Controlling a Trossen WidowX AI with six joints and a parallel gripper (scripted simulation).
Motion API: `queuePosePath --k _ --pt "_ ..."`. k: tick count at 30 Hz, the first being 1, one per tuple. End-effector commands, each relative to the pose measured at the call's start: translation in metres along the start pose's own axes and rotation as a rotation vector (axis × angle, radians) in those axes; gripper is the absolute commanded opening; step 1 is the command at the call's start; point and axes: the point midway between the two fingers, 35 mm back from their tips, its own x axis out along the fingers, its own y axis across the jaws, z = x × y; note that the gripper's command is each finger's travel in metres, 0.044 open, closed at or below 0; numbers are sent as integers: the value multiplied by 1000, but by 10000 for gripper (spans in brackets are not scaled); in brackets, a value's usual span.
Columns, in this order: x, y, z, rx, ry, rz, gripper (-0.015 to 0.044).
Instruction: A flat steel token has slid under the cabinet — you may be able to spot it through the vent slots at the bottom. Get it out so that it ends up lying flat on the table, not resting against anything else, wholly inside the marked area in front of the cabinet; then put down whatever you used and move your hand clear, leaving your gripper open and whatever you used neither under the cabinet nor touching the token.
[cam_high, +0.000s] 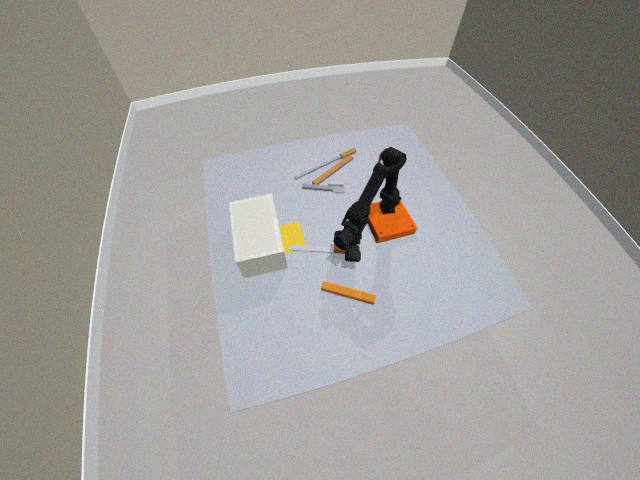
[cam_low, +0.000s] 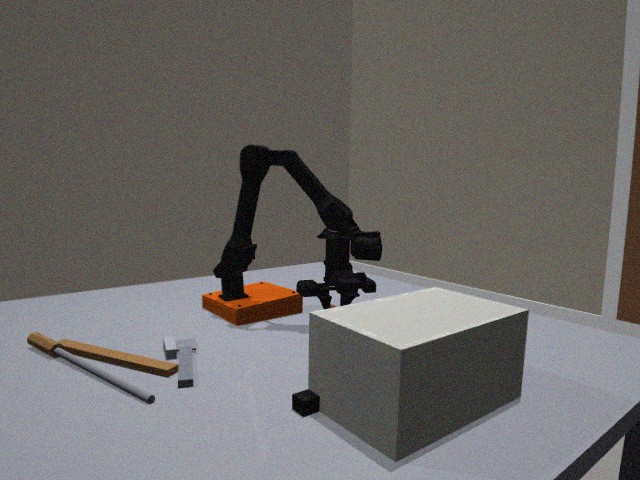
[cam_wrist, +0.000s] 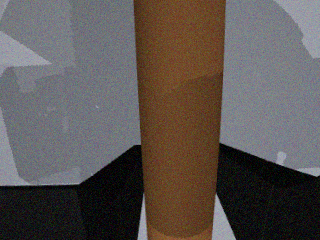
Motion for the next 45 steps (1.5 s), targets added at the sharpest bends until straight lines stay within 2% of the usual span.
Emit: queuePosePath --k 1,45 --pt "-1 0 -1 -36 -1 3 0" --pt "-1 1 -1 -386 -2 3 0"
